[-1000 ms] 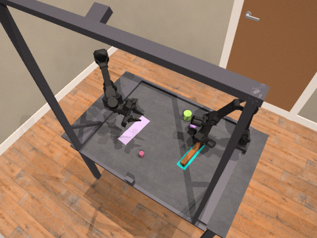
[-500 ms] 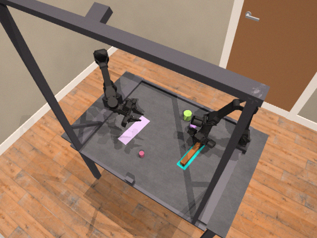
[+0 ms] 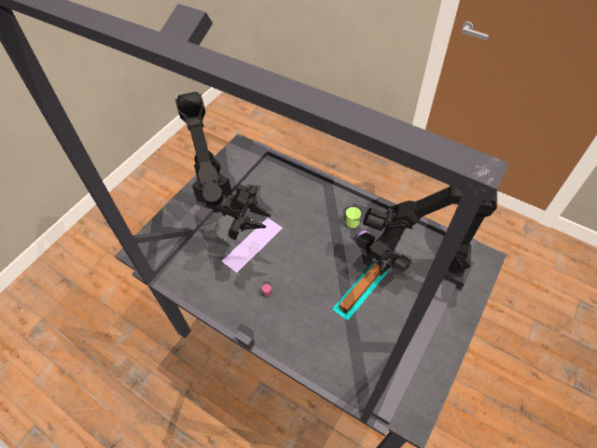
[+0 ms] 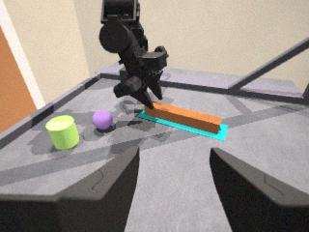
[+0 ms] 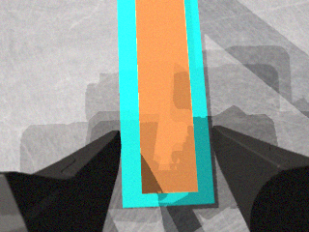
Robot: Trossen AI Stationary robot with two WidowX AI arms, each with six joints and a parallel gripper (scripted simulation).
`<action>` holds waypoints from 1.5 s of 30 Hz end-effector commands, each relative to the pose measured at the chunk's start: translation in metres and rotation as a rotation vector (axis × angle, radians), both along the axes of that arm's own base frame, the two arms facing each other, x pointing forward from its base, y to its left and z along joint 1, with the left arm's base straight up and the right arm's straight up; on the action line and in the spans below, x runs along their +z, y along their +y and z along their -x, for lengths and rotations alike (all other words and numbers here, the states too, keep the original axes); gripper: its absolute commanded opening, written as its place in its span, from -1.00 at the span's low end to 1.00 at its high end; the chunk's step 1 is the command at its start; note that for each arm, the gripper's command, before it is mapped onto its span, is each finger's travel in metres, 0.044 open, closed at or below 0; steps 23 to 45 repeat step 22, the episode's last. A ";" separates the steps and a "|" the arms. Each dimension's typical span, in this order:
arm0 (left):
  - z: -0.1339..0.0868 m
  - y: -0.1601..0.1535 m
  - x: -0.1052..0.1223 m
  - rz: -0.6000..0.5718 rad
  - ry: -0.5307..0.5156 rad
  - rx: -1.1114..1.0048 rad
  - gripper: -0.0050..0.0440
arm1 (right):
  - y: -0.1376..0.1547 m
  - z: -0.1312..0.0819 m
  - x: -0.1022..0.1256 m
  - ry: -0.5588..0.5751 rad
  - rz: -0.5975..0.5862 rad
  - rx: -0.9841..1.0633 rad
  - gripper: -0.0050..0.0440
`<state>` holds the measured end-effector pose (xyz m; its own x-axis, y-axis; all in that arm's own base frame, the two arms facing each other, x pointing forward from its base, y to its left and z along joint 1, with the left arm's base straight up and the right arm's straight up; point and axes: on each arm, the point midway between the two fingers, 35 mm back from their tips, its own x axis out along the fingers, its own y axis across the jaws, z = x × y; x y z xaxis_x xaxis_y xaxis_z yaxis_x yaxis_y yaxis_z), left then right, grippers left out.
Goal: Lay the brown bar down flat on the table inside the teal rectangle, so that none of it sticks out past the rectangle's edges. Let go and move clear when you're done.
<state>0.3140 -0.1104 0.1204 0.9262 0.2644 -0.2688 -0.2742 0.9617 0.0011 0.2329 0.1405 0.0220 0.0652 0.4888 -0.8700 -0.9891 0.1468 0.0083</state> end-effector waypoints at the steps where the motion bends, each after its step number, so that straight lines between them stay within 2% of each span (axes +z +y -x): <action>1: -0.002 -0.001 0.008 0.014 -0.020 0.001 0.05 | -0.012 -0.006 0.036 -0.040 -0.017 0.002 0.25; 45: -0.002 -0.001 0.008 0.014 -0.020 0.001 0.05 | -0.013 -0.003 0.032 -0.021 -0.010 0.000 0.25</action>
